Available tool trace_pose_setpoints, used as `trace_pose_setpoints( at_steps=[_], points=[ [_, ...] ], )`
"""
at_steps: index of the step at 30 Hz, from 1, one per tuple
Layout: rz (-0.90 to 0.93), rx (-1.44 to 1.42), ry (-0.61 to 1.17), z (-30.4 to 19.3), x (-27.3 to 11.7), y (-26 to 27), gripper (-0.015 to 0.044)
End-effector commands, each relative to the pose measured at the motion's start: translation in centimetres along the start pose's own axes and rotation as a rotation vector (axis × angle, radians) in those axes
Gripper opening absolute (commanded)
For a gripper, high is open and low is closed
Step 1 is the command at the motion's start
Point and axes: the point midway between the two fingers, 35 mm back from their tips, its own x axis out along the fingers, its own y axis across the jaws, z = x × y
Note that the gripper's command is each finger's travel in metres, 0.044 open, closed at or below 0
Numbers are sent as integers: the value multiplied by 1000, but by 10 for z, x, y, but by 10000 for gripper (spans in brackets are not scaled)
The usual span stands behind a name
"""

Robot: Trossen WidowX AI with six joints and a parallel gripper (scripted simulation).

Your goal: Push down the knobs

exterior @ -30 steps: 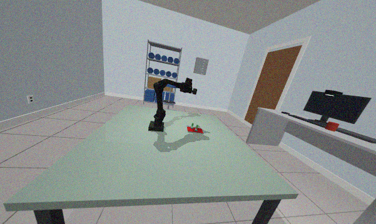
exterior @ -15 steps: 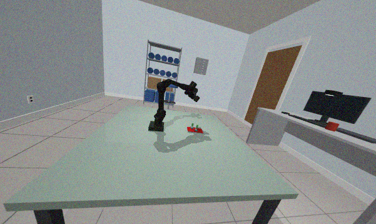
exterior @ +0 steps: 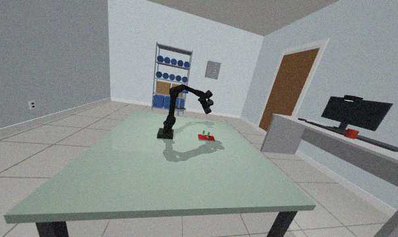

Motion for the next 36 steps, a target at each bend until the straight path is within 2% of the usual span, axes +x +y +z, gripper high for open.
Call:
trace_pose_setpoints(
  at_steps=[1,18,36],
  points=[
    [-65,95,43,-5,7,-19,0],
    [-387,555,190,-31,6,-99,0],
    [-773,999,284,-67,-20,-168,0]
  ],
)
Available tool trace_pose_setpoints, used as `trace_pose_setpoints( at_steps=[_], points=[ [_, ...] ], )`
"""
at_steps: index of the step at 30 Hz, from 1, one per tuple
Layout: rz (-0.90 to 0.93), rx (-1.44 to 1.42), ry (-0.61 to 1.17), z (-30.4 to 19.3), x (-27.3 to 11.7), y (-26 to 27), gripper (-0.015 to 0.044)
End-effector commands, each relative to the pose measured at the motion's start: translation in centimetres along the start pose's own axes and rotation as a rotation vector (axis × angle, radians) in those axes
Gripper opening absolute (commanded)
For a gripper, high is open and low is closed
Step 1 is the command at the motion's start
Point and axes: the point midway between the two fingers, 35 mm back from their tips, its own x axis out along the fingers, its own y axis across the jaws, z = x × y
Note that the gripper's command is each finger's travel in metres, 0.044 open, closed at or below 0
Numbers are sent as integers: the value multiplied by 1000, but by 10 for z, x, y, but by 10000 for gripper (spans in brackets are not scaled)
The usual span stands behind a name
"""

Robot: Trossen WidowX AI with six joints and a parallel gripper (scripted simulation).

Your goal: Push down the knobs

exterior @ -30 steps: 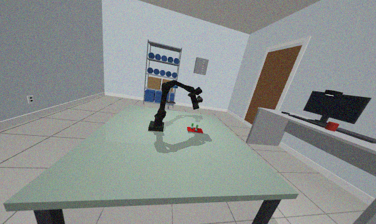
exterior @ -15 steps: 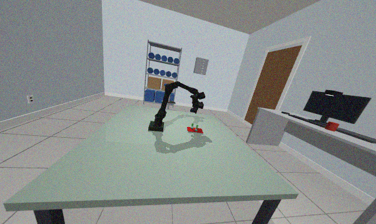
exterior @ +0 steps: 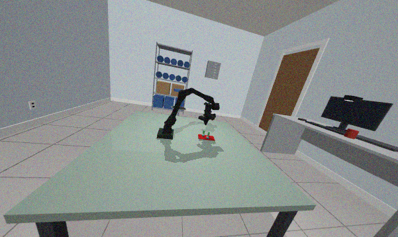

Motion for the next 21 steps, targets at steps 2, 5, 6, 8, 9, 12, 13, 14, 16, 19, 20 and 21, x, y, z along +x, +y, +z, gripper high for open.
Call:
trace_pose_setpoints(
  at_steps=[2,5,6,8,9,12,13,14,16,19,20,21],
  points=[
    [-68,72,9,5,6,-11,0],
    [-68,72,9,5,6,-11,0],
    [-68,72,9,5,8,-11,0],
    [-68,72,9,5,20,-12,0],
    [-68,72,9,5,25,-12,0],
    [-68,72,9,5,27,-12,0],
    [-68,72,9,5,27,-12,0],
    [-68,72,9,5,27,-12,0],
    [-68,72,9,5,27,-12,0],
    [-68,72,9,5,29,-12,0],
    [-68,72,9,5,30,-13,0],
    [-68,72,9,5,32,-13,0]
  ],
)
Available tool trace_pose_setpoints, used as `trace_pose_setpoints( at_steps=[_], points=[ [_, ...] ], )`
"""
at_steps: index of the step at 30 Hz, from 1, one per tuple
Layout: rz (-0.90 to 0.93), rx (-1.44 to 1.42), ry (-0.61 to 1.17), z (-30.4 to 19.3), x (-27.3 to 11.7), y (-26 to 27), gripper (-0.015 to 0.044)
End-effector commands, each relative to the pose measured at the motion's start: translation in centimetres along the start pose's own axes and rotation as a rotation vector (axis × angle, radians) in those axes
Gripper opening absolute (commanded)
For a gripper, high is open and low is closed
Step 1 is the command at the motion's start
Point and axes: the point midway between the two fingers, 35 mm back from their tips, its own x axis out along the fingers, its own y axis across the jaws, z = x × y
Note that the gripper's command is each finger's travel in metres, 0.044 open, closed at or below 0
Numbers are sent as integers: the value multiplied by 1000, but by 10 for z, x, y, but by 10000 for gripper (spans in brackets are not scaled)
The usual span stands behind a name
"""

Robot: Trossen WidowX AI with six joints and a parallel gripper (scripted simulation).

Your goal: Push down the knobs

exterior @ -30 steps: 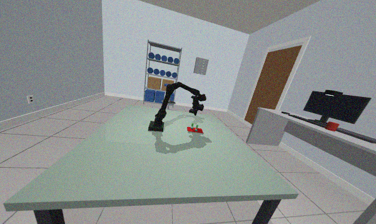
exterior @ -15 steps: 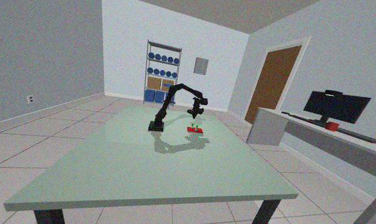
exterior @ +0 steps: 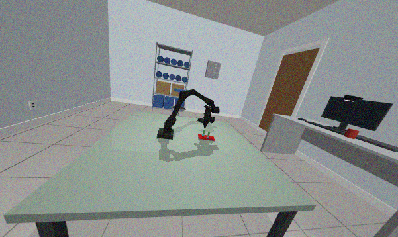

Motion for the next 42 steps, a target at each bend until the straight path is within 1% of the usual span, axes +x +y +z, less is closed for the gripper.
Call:
trace_pose_setpoints(
  at_steps=[1,10,42],
  points=[
    [-12,5,0,0,7,-1,0],
    [-12,5,0,0,21,-2,0],
    [-12,5,0,0,25,-2,0]
  ],
)
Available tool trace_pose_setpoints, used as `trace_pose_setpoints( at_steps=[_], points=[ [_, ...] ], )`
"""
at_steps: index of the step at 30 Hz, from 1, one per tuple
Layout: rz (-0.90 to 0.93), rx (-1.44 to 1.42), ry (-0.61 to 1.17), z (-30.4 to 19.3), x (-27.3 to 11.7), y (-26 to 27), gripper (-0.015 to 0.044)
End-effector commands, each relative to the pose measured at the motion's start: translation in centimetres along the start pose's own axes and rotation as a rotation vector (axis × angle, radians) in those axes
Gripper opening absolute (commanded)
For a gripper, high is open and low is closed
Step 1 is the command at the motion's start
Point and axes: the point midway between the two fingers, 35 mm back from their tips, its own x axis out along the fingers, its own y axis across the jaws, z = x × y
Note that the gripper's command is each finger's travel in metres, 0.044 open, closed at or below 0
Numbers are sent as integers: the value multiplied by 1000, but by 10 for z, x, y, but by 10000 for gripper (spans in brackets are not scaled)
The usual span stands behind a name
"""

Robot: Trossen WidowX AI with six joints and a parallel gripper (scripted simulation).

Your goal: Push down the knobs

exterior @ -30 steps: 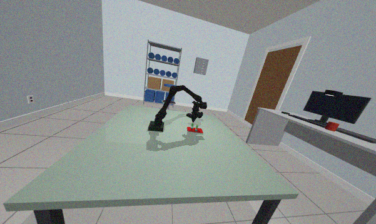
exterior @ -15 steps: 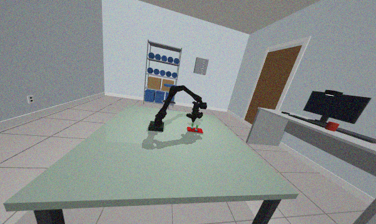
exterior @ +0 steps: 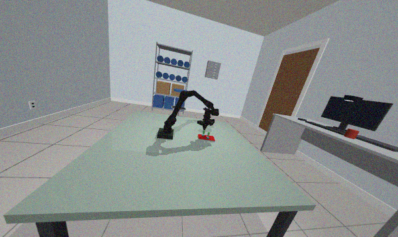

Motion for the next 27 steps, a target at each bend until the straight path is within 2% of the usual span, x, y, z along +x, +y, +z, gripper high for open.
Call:
trace_pose_setpoints(
  at_steps=[1,27],
  points=[
    [-7,1,-2,1,3,-1,0],
    [-7,1,-2,1,3,-1,0]
  ],
)
